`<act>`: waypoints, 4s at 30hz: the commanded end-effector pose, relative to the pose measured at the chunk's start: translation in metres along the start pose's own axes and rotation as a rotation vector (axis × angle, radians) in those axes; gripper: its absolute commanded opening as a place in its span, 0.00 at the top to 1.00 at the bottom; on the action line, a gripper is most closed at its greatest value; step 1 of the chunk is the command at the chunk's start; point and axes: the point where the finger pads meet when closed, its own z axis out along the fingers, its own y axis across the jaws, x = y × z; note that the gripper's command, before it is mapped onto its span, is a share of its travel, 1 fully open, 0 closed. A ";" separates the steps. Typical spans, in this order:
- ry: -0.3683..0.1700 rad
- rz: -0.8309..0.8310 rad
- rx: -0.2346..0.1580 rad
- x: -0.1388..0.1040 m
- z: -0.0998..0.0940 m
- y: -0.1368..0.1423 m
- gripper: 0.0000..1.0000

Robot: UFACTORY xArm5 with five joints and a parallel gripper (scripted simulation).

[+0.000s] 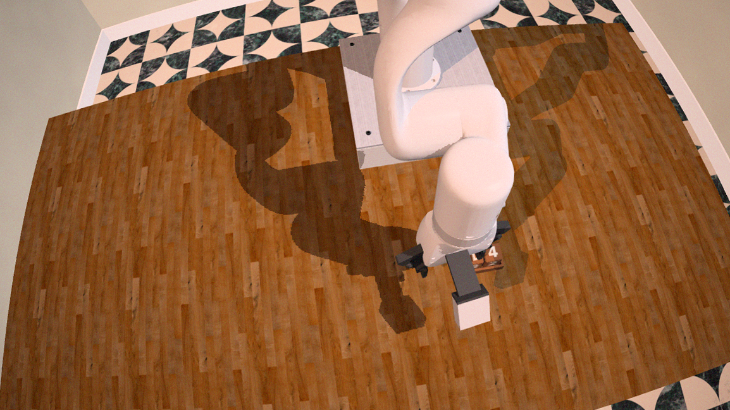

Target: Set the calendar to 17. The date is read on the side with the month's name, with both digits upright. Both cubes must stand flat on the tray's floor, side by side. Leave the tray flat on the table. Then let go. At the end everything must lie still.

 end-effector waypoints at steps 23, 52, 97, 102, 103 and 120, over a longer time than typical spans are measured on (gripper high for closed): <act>0.005 0.390 0.000 -0.051 -0.001 -0.008 0.00; 0.005 0.652 0.001 -0.081 0.007 -0.013 0.00; 0.005 0.652 0.001 -0.081 0.031 -0.012 0.00; 0.005 0.652 0.001 -0.081 0.031 -0.012 0.00; 0.005 0.652 0.001 -0.081 0.031 -0.012 0.00; 0.005 0.652 0.001 -0.081 0.031 -0.012 0.00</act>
